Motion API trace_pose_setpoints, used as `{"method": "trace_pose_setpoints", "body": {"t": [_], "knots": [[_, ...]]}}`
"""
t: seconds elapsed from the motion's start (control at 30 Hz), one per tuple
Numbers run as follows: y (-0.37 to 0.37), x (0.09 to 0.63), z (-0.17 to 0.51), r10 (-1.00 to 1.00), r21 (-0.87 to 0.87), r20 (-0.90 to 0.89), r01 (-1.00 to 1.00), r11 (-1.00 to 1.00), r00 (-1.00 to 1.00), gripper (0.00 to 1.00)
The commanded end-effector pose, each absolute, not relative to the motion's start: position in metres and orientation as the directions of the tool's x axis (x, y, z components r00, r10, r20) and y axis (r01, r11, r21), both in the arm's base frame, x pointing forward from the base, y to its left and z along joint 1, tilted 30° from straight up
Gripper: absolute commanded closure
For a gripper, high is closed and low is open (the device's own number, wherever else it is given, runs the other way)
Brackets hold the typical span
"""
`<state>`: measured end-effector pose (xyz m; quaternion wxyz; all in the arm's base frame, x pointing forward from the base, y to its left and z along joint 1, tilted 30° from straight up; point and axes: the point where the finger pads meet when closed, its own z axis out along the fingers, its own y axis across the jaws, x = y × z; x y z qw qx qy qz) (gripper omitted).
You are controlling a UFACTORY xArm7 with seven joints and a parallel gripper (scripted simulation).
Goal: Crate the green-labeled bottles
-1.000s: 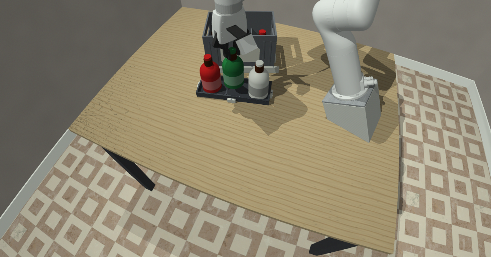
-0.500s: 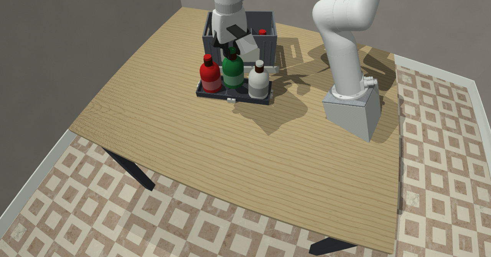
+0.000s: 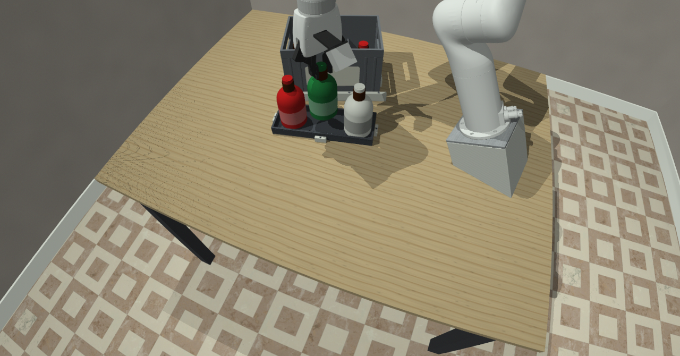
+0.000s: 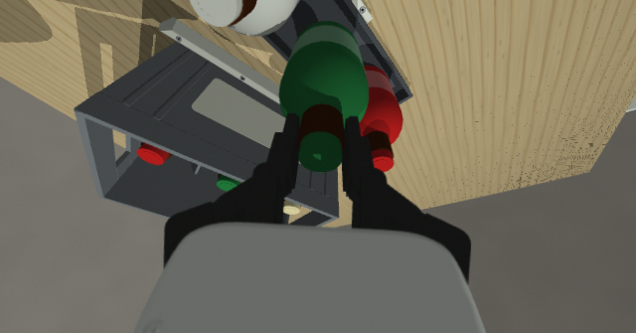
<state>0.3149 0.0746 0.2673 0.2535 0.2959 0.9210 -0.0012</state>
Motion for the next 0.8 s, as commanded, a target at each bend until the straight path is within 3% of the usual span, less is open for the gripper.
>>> {"method": "trace_pose_setpoints", "body": {"t": [0.0,0.77], "knots": [[0.076,0.313,0.273,0.545,0.151,-0.469,0.545,0.825,-0.695,1.0],[0.079,0.303,0.291,0.545,0.151,-0.469,0.545,0.825,-0.695,1.0]]}}
